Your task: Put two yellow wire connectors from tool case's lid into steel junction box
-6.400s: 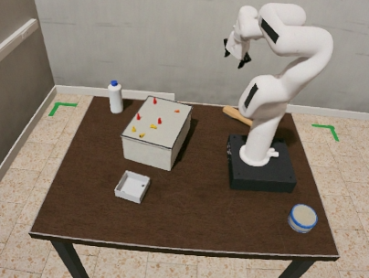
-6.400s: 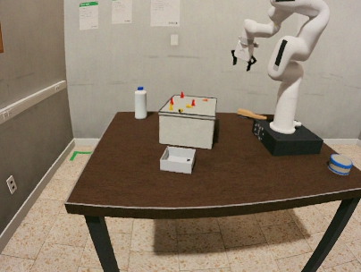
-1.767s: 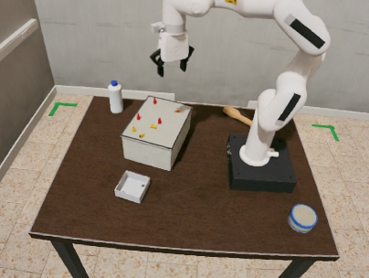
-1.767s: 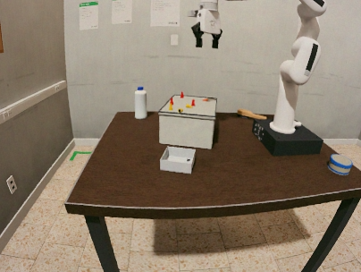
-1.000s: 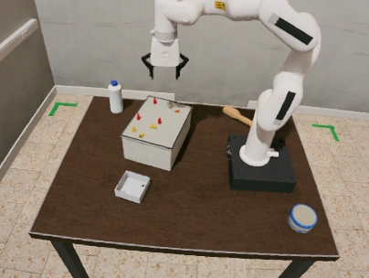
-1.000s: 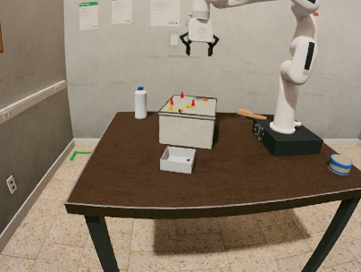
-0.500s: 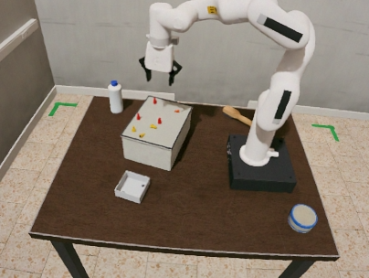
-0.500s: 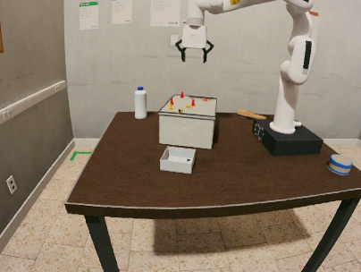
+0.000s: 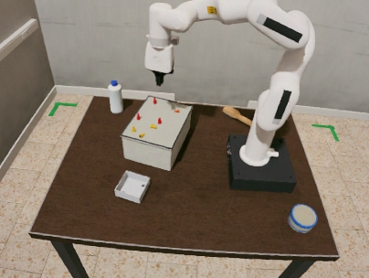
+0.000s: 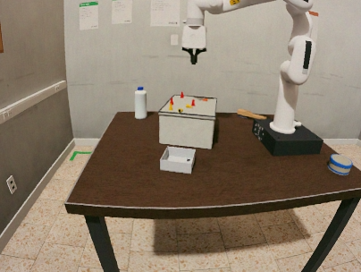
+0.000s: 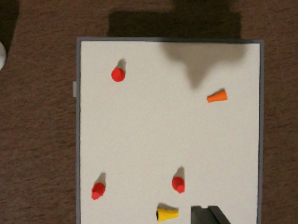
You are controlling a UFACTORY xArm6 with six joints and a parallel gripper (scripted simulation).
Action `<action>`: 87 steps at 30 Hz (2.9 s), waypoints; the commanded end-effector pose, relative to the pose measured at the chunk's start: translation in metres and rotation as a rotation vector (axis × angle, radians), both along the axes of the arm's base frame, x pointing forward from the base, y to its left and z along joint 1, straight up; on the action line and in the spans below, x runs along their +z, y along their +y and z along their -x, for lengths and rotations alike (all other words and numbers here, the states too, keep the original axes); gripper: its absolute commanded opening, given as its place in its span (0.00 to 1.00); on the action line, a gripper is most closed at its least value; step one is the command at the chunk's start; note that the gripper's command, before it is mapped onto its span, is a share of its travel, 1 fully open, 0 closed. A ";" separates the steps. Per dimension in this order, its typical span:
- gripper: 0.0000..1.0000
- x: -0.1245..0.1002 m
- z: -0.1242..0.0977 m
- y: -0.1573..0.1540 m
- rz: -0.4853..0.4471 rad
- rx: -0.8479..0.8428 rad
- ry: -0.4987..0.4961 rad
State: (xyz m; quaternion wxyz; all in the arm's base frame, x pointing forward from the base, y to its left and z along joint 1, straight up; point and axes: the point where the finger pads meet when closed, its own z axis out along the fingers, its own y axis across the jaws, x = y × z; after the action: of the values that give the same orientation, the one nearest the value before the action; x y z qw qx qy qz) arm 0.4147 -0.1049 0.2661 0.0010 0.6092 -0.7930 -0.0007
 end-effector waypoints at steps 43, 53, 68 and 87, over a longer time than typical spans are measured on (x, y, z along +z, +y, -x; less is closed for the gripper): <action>0.30 -0.061 -0.060 0.042 0.001 0.795 -0.003; 0.30 -0.090 -0.080 0.063 0.001 1.121 -0.003; 0.30 -0.119 -0.096 0.084 0.001 1.427 -0.002; 0.30 -0.159 -0.096 0.084 0.001 1.427 -0.002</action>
State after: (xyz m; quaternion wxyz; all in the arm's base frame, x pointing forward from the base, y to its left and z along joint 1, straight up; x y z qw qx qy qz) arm 0.5085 -0.0208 0.1070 0.0011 0.9796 -0.2010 -0.0023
